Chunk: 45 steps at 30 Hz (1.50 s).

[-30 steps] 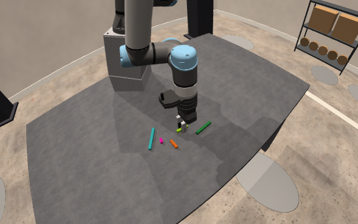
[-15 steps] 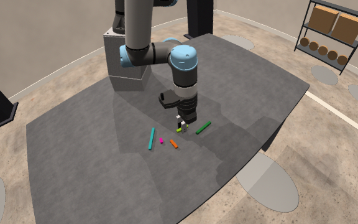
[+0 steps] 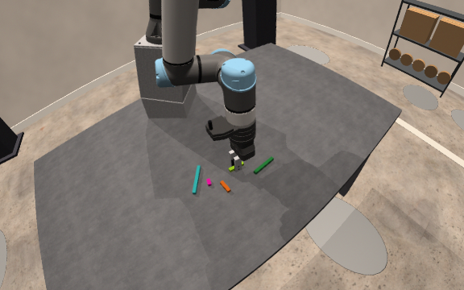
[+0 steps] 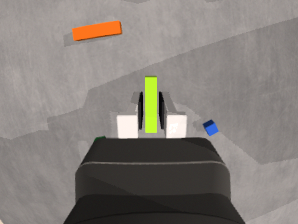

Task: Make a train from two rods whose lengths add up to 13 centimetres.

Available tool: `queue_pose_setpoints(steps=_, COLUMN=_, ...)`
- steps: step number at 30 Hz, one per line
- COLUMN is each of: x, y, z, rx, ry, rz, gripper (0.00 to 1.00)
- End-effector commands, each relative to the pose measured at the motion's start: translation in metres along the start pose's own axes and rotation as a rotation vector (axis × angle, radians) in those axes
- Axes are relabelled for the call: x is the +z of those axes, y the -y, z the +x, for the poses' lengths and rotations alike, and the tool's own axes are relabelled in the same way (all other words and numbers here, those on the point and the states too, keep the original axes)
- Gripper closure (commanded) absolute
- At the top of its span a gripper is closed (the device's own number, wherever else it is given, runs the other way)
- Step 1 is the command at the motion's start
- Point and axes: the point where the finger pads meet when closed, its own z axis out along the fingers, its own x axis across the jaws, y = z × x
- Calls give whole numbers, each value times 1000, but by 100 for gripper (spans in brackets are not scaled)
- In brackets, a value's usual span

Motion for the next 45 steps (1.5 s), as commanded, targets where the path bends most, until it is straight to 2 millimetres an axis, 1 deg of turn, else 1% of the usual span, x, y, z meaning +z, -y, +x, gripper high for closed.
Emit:
queue_pose_setpoints(steps=1, x=0, y=0, z=0, rx=0, ry=1, rz=0, gripper=76)
queue_pose_setpoints(steps=36, x=-2, y=0, z=-1, rx=0, ry=1, rz=0, gripper=76)
queue_pose_setpoints(steps=40, x=-7, y=0, z=0, rx=0, ry=1, rz=0, gripper=76)
queue_pose_setpoints(steps=45, x=-22, y=0, z=0, rx=0, ry=1, rz=0, gripper=76)
